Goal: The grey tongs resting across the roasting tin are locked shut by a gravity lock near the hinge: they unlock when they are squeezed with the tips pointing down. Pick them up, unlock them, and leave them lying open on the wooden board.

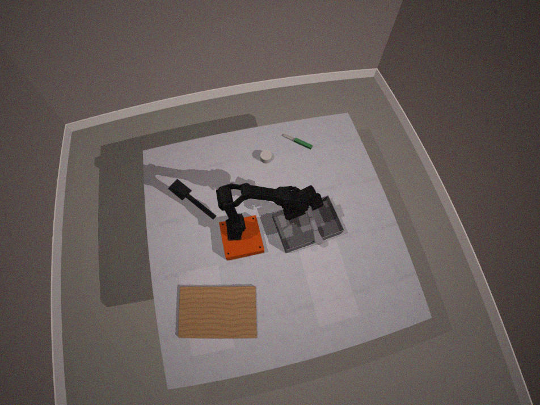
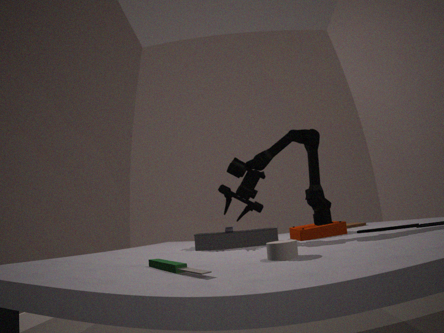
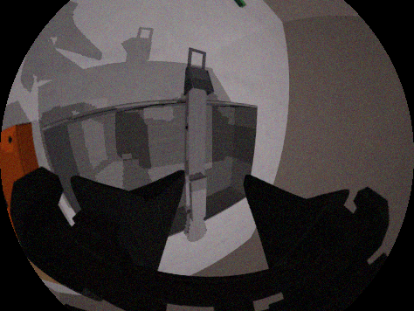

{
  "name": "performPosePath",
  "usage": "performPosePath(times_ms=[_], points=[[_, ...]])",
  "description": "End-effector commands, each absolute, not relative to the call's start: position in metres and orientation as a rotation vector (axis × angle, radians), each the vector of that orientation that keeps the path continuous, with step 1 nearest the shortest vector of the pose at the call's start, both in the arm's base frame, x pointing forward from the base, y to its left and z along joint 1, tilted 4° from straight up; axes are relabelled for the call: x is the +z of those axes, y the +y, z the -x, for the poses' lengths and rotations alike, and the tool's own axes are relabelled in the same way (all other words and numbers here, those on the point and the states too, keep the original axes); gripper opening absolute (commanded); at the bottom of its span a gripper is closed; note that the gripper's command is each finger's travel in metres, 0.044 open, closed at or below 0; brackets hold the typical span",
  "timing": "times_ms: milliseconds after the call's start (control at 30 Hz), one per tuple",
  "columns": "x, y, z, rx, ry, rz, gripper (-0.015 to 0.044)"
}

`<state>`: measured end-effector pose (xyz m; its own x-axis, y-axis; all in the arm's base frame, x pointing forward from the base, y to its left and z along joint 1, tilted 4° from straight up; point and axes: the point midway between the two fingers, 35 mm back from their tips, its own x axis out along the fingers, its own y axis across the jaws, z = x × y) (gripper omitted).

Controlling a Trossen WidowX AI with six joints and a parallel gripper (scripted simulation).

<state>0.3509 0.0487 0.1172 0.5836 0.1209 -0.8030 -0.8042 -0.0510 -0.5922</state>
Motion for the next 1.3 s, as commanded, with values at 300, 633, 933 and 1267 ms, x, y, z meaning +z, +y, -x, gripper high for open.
performPosePath(times_ms=[300,633,933,1267], points=[[0.103,0.060,-0.338,0.898,0.649,1.451,0.0260],[0.094,0.062,-0.346,0.897,0.648,1.451,0.0260],[0.083,0.064,-0.355,0.897,0.648,1.451,0.0260],[0.069,0.066,-0.364,0.897,0.647,1.451,0.0260]])
